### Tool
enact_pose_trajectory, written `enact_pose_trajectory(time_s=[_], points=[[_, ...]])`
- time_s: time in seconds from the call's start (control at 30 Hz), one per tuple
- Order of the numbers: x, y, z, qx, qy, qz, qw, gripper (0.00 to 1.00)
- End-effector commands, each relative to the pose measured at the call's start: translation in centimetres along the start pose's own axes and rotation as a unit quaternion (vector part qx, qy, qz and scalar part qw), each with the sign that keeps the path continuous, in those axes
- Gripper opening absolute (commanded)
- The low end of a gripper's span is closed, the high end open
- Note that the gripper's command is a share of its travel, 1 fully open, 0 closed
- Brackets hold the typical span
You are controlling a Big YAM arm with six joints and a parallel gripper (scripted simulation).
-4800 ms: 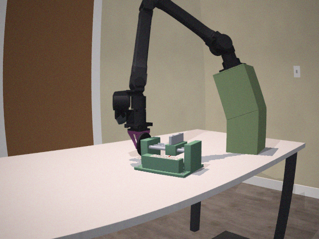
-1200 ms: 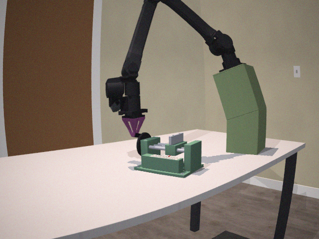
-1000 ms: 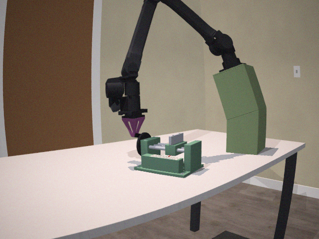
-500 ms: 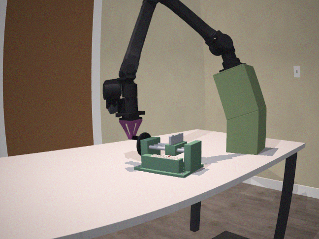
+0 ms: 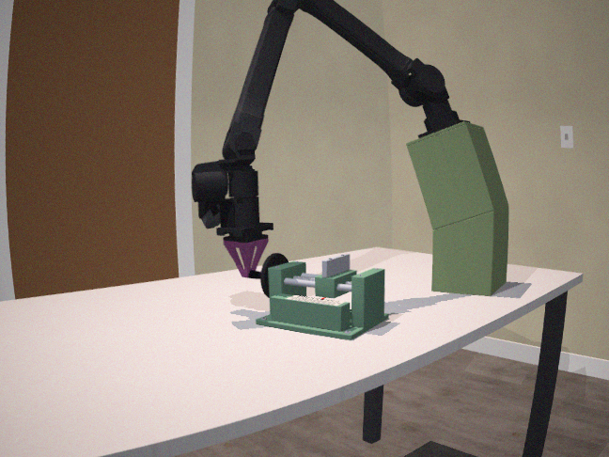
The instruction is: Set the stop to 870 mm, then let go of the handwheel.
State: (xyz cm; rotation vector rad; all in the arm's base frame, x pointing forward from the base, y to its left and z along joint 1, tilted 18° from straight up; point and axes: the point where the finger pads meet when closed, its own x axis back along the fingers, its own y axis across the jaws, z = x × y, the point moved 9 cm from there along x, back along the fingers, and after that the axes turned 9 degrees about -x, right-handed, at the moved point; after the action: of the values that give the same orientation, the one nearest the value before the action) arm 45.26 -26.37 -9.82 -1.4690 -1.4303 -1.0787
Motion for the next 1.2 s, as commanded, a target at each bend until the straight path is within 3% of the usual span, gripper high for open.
enact_pose_trajectory(time_s=[0.0,0.33,0.57,0.9,1.17], points=[[0.2,2.6,0.5,0.002,-0.005,-0.029,1.0,0.06],[-2.3,1.1,-0.9,-0.003,-0.006,-0.024,1.0,0.06],[-2.2,1.5,-0.1,0.003,-0.006,-0.026,1.0,0.06],[-4.0,-0.3,-0.9,-0.002,-0.005,-0.021,1.0,0.06],[-4.3,-0.9,-0.6,-0.001,-0.002,-0.016,1.0,0.06]])
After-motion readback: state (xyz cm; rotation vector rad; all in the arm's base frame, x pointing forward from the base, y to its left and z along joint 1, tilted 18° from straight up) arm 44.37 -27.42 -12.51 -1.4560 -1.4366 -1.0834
